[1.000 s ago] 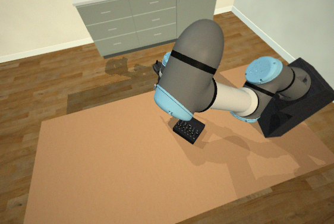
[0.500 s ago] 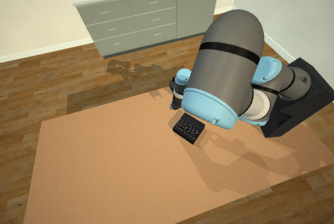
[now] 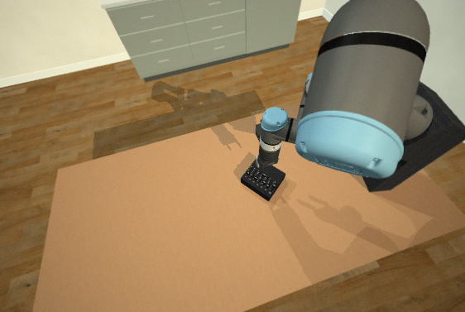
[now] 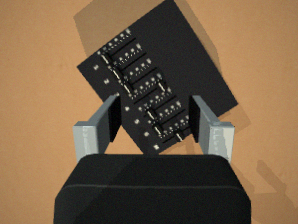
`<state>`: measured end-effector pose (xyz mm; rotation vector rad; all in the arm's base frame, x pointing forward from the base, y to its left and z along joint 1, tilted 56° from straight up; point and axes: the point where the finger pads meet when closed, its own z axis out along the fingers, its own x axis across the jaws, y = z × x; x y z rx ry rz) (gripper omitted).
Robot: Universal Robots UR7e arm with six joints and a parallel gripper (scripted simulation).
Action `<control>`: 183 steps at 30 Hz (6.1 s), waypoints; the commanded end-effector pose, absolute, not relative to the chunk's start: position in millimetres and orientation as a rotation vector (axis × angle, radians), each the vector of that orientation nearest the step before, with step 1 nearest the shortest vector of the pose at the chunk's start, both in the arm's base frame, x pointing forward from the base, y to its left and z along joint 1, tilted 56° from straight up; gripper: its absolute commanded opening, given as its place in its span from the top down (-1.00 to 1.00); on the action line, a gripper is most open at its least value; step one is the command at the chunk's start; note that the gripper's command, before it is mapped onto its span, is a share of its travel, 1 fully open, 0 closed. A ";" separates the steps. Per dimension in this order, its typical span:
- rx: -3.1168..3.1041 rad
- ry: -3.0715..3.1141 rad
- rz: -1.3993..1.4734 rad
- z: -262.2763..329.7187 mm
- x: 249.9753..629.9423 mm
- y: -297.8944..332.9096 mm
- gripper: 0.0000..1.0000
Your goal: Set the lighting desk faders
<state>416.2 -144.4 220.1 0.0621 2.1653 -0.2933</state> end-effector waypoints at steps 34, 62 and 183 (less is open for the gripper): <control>0.415 2.115 -0.072 224.4 440.7 -136.4 -1.00; 1.009 1.897 0.336 224.5 506.7 -104.6 -1.00; 0.076 2.170 -0.288 216.9 415.3 -141.2 -1.00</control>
